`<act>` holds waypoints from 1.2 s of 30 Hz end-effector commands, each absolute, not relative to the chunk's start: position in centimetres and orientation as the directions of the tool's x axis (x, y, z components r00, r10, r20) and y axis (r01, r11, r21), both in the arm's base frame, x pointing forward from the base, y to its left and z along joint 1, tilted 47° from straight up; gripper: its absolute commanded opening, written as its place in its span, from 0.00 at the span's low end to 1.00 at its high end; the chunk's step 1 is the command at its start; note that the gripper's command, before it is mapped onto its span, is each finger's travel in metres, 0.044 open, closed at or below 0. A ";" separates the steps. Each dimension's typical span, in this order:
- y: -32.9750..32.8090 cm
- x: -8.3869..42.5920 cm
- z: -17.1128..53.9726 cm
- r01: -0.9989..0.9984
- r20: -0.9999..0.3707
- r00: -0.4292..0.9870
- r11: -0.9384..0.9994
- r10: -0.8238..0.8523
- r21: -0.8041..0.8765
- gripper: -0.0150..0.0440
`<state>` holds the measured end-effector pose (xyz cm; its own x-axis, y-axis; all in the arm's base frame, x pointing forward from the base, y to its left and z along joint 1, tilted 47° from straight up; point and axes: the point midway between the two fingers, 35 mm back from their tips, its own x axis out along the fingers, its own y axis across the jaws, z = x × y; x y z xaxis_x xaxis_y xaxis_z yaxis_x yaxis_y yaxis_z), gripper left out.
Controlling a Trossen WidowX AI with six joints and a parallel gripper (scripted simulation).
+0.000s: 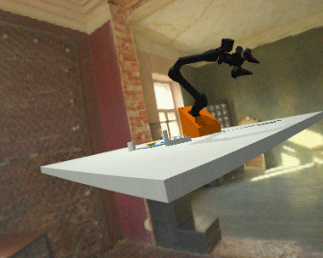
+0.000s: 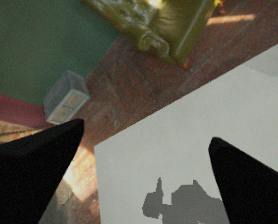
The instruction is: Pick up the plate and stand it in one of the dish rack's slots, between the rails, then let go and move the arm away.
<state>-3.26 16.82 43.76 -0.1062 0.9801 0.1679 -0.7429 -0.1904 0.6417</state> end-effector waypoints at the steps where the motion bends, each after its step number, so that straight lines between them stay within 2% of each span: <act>1: 16.9 -3.3 43.7 -0.746 0.165 -0.104 -0.187 0.981 0.639 0.93; 18: 24.6 0.5 39.4 -0.922 -0.121 0.174 0.205 0.977 0.329 0.93; 36: 29.0 12.9 31.4 -0.848 -0.500 0.437 0.527 0.748 0.048 0.93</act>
